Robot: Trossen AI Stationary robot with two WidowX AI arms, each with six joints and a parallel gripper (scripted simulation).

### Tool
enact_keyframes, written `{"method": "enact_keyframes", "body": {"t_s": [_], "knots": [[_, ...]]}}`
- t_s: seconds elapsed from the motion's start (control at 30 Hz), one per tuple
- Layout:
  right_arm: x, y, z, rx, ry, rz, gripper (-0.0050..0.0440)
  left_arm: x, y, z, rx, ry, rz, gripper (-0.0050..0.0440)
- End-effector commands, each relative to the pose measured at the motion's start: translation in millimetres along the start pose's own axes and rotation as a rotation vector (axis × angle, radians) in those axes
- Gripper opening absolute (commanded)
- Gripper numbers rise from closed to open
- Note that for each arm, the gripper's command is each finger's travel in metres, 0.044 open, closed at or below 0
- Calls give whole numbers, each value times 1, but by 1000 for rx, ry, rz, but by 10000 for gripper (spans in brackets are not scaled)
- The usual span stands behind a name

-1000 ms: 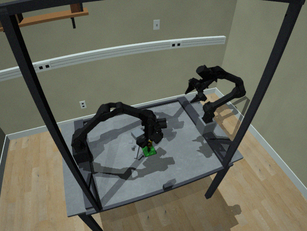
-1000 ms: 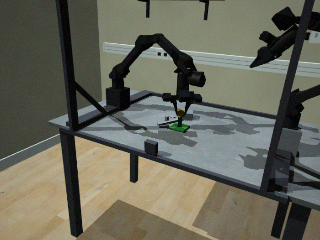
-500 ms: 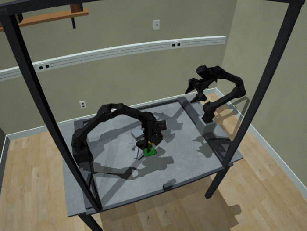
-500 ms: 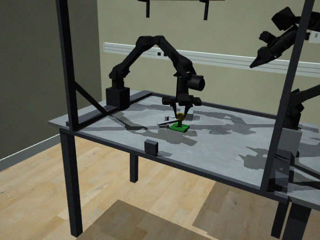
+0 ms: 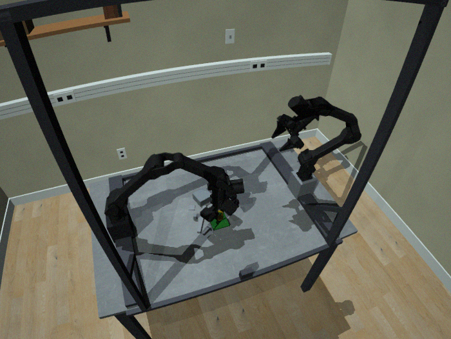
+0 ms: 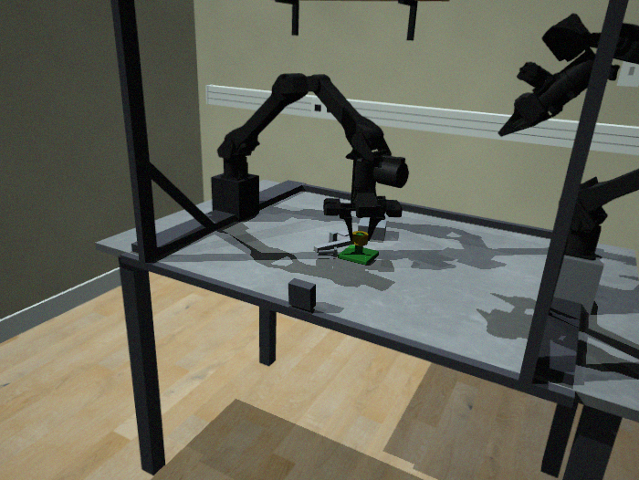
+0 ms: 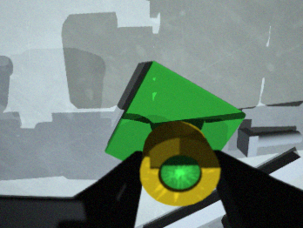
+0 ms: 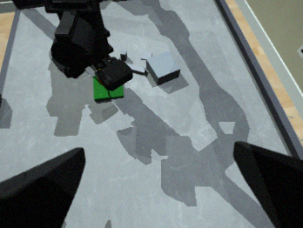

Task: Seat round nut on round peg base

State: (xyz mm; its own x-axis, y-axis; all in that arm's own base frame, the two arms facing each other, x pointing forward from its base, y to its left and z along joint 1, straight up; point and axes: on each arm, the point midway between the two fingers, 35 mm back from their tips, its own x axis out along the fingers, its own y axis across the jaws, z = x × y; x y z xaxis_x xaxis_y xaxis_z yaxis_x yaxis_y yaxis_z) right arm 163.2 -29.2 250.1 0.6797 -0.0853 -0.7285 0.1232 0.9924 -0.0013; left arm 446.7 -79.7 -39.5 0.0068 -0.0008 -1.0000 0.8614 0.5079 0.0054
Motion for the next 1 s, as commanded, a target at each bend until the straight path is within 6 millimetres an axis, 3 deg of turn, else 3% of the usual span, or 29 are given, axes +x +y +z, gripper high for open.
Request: {"method": "enact_keyframes", "body": {"t_s": [0.0,0.2,0.63,0.73,0.87,0.97], "knots": [[-1,0,1,-2,-5,2,440,14,-1,1,-2,1,-2,159],[-1,0,1,-2,-5,2,440,24,-1,1,-2,1,-2,159],[-1,0,1,-2,-5,2,440,14,4,4,-1,-17,18,159],[-1,0,1,-2,-5,2,440,14,4,4,-1,-17,18,231],[-1,0,1,-2,-5,2,440,14,4,4,-1,-17,18,240],[-1,0,1,-2,-5,2,440,0,7,8,-2,-33,37,300]]}}
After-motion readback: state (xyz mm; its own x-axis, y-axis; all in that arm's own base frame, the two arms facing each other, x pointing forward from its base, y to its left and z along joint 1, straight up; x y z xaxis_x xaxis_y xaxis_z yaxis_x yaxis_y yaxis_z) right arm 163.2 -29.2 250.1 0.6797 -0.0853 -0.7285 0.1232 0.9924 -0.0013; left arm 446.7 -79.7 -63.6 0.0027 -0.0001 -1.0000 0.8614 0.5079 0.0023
